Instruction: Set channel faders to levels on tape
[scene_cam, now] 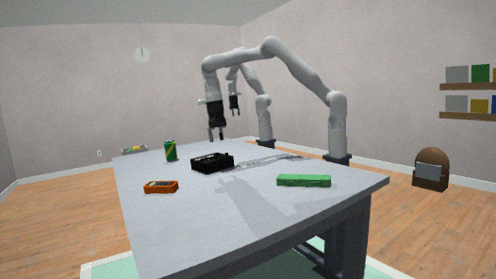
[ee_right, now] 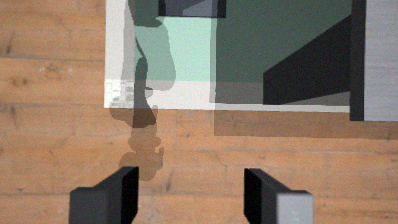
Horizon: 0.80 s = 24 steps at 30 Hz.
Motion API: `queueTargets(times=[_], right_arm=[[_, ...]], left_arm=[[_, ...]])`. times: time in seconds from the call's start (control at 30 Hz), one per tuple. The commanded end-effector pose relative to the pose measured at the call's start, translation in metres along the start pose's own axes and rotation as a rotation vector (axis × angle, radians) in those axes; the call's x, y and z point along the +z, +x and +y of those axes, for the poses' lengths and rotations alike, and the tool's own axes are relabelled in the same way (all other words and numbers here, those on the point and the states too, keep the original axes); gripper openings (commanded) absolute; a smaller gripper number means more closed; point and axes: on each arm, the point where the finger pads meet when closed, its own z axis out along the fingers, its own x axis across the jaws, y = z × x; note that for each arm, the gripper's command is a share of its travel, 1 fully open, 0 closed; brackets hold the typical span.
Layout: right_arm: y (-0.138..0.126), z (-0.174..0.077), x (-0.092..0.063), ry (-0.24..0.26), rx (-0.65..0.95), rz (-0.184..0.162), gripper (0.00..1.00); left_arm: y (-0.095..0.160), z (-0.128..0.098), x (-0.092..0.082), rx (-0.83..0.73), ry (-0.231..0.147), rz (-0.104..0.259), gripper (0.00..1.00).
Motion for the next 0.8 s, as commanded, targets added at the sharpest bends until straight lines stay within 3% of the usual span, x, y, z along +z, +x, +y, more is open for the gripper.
queueTargets(times=[0.0, 0.13, 0.77], right_arm=[[0.0, 0.0, -0.001, -0.002, 0.0, 0.0, 1.0], [0.0, 0.0, -0.001, -0.002, 0.0, 0.0, 1.0], [0.0, 0.0, -0.001, -0.002, 0.0, 0.0, 1.0]], left_arm=[[0.0, -0.022, -0.014, 0.066, 0.041, 0.003, 1.0], [0.003, -0.056, -0.038, 0.176, 0.107, 0.007, 1.0], [0.003, -0.057, -0.039, 0.179, 0.109, 0.007, 1.0]])
